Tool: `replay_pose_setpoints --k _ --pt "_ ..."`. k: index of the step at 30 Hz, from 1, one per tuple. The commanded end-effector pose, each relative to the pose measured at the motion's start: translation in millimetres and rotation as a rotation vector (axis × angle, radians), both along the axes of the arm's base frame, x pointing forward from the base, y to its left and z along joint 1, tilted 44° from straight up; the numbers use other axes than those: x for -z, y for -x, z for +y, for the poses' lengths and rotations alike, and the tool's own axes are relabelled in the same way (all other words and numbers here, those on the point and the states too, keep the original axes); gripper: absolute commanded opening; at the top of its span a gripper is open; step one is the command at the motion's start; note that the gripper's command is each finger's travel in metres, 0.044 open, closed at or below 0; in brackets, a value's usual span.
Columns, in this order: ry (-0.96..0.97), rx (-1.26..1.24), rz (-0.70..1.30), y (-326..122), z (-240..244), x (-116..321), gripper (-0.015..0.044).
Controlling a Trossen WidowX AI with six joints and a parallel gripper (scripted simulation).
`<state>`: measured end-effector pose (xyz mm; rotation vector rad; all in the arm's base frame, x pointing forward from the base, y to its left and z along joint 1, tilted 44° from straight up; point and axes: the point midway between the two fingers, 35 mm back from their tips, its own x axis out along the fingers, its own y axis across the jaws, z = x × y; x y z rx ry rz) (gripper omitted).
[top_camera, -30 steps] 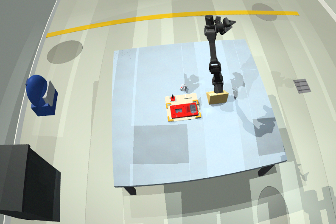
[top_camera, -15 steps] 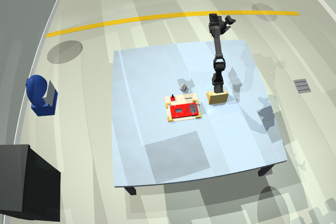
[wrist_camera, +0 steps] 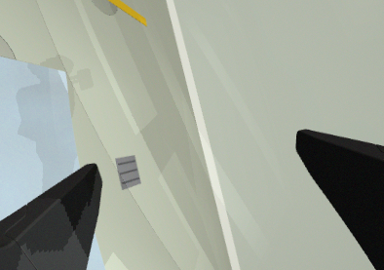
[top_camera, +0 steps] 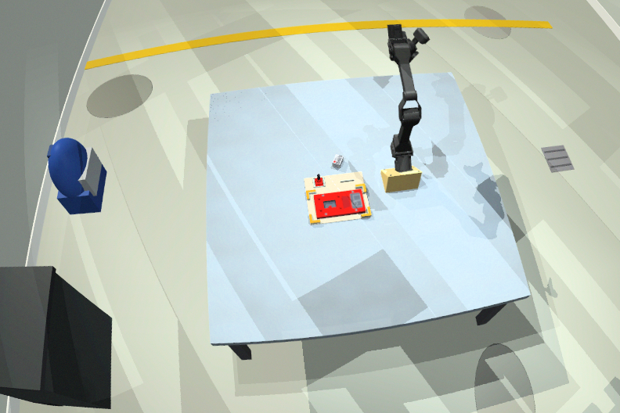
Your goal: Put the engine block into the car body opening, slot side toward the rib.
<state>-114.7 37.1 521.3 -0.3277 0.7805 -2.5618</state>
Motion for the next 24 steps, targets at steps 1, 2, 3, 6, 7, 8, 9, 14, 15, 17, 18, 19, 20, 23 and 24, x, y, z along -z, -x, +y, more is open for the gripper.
replay_pose_setpoints --k 1,2,3,6,7,8,9,14,15,17,18,19,20,23,24 --pt "-0.078 -0.062 0.003 1.6 -31.5 4.4 0.0440" --pt "-0.094 -0.076 0.004 1.8 -38.0 5.6 0.0440" --pt "-0.110 -0.089 0.005 1.8 -44.5 6.8 0.0440" --pt "-0.148 -0.130 0.003 2.0 -61.0 10.5 0.0440" --pt "-0.164 -0.147 0.002 1.7 -67.8 12.3 0.0440" --pt "-0.185 -0.171 0.001 1.0 -77.1 14.8 0.0440" --pt "-0.207 -0.196 0.000 0.0 -86.6 17.5 0.0440" --pt "-0.318 -0.318 0.004 -10.8 -132.1 32.9 0.0440" --pt "-0.340 -0.342 0.006 -13.9 -140.7 36.3 0.0440" --pt "-0.383 -0.393 0.012 -21.5 -157.3 43.0 0.0440" --pt "-0.402 -0.419 0.016 -25.8 -165.4 46.4 0.0440" --pt "-0.422 -0.445 0.020 -30.5 -173.2 49.8 0.0440" --pt "-0.443 -0.472 0.024 -35.5 -180.8 53.3 0.0440" --pt "-0.503 -0.550 0.039 -52.0 -202.1 64.5 0.0440" --pt "-0.523 -0.575 0.045 -58.0 -208.6 68.5 0.0440"
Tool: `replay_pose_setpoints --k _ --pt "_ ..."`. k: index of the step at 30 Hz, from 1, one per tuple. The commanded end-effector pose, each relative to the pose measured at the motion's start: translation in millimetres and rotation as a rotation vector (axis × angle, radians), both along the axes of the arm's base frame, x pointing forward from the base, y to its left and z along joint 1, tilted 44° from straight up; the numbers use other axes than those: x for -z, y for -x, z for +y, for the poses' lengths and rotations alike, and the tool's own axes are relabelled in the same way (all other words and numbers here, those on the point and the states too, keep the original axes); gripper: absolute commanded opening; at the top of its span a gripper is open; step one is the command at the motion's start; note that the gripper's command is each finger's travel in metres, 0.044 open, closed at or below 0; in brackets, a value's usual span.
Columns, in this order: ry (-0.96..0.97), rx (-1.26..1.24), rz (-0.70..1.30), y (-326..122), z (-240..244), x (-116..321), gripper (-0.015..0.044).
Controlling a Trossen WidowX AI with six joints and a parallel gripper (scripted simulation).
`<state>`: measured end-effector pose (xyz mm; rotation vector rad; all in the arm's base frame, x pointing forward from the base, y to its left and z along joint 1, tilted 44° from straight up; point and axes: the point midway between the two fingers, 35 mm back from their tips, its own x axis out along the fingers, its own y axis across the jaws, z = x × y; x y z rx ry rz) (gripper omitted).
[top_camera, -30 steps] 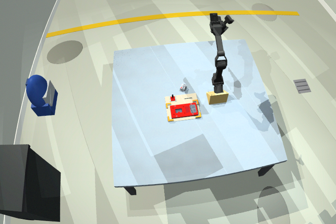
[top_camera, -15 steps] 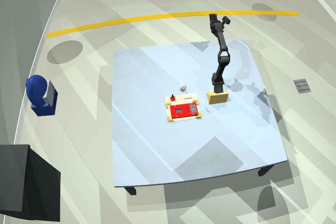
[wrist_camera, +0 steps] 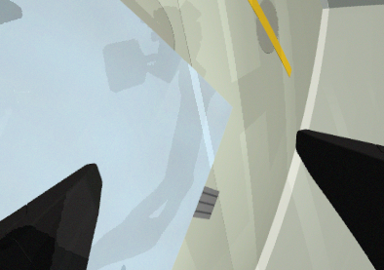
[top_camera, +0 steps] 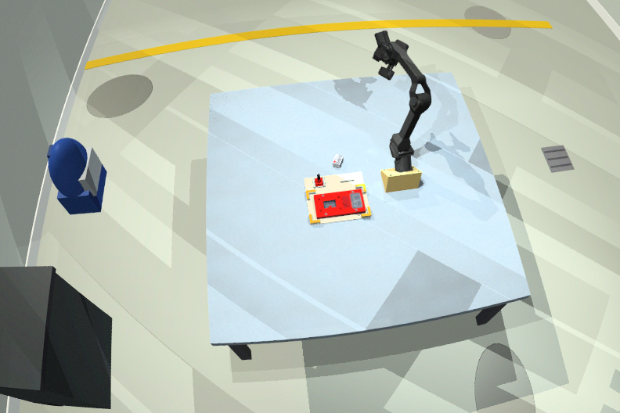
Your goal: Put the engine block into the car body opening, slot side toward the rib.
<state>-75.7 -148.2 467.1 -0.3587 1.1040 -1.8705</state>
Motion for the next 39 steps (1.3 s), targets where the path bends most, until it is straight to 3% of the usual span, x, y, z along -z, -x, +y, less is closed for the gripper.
replay_pose_setpoints --k 1,19,39 --pt "-0.088 -0.113 0.017 -25.2 -29.6 18.3 0.0440" --pt "-0.392 -0.520 0.172 -134.0 -80.9 94.2 0.0440" --pt "-0.711 -0.855 0.515 -260.7 -60.3 197.5 0.0440"
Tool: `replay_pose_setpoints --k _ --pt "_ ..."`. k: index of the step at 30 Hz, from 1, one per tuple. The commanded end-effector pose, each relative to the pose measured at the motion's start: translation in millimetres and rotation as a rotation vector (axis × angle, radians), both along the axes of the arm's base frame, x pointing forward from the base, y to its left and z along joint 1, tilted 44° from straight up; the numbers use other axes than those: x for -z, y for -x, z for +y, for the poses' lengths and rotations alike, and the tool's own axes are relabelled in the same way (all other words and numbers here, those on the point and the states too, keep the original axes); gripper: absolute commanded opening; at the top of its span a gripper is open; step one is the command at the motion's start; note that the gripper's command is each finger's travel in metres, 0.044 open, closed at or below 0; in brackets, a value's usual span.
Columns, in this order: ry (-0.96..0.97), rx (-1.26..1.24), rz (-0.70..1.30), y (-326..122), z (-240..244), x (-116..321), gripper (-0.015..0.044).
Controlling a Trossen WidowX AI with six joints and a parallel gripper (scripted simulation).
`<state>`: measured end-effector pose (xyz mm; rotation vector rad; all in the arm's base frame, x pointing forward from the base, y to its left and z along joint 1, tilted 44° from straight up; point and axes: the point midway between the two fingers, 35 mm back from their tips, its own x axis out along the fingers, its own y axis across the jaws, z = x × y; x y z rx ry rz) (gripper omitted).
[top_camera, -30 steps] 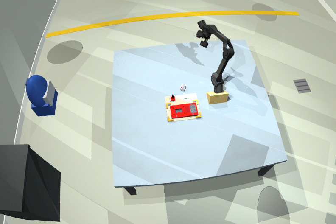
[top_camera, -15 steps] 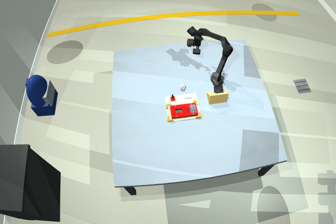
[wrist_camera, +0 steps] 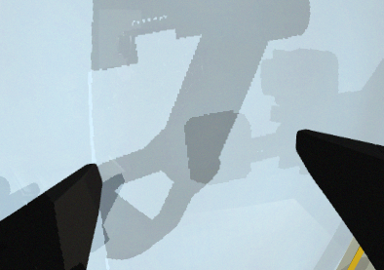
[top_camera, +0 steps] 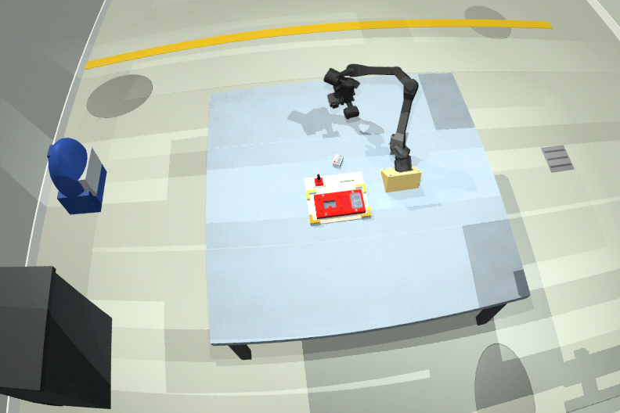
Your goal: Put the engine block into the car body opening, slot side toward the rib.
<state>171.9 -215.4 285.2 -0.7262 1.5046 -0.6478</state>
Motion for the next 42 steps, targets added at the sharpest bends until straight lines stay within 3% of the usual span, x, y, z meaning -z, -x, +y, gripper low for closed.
replay_pose_setpoints --k 1,14,27,42 --pt "-0.029 -0.054 0.071 -16.6 9.0 19.0 0.0440" --pt "-0.126 -0.342 0.385 -70.6 64.7 87.8 0.0440" --pt "-0.148 -0.605 0.713 -87.1 131.9 148.7 0.0440" --pt "-0.146 -0.608 0.717 -82.3 105.8 178.2 0.0440"
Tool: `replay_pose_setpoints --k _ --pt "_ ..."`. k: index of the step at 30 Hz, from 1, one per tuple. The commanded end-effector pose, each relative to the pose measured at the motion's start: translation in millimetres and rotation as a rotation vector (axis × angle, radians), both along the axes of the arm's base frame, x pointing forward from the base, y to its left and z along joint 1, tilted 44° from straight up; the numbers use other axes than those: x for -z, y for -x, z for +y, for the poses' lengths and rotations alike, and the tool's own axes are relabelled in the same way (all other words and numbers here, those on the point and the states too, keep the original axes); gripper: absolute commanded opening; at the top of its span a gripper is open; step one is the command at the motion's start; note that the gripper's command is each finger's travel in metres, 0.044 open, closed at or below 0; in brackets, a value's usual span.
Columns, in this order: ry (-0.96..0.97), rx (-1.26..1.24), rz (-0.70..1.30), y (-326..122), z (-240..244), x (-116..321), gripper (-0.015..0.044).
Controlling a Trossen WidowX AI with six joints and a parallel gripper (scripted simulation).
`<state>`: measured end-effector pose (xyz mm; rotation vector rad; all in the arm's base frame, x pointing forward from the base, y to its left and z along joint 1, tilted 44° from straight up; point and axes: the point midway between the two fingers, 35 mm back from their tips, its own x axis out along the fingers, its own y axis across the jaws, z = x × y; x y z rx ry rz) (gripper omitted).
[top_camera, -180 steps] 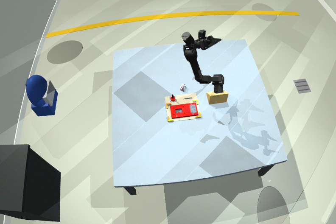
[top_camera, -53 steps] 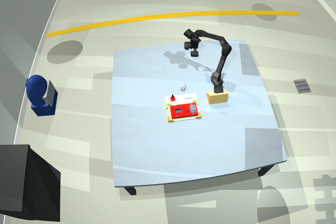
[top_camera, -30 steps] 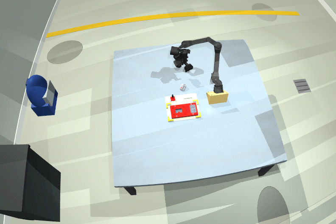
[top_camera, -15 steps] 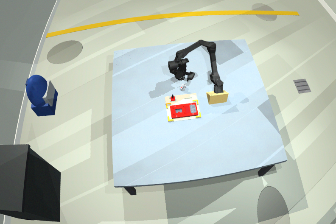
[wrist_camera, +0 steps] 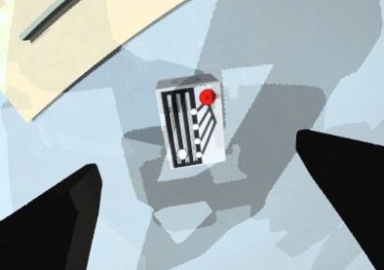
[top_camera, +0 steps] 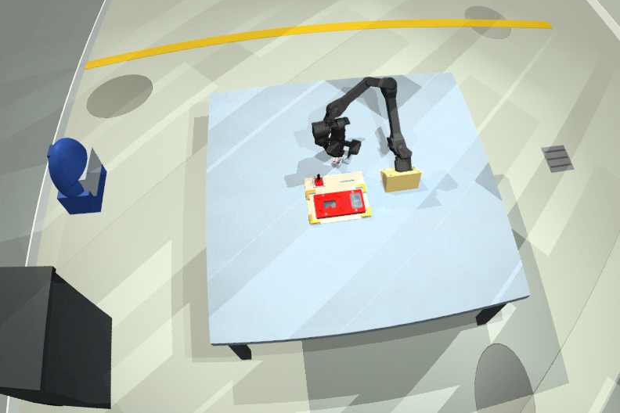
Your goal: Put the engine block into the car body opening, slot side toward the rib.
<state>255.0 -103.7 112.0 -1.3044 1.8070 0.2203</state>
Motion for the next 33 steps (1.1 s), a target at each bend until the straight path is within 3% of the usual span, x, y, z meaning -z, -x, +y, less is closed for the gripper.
replay_pose_setpoints --k 1,25,33 --pt "0.007 -0.003 0.000 1.2 -9.7 8.9 0.0440" --pt "0.008 -0.003 0.000 3.7 -31.7 31.6 0.0440" --pt "0.008 -0.003 0.000 3.7 -31.7 31.6 0.0230"
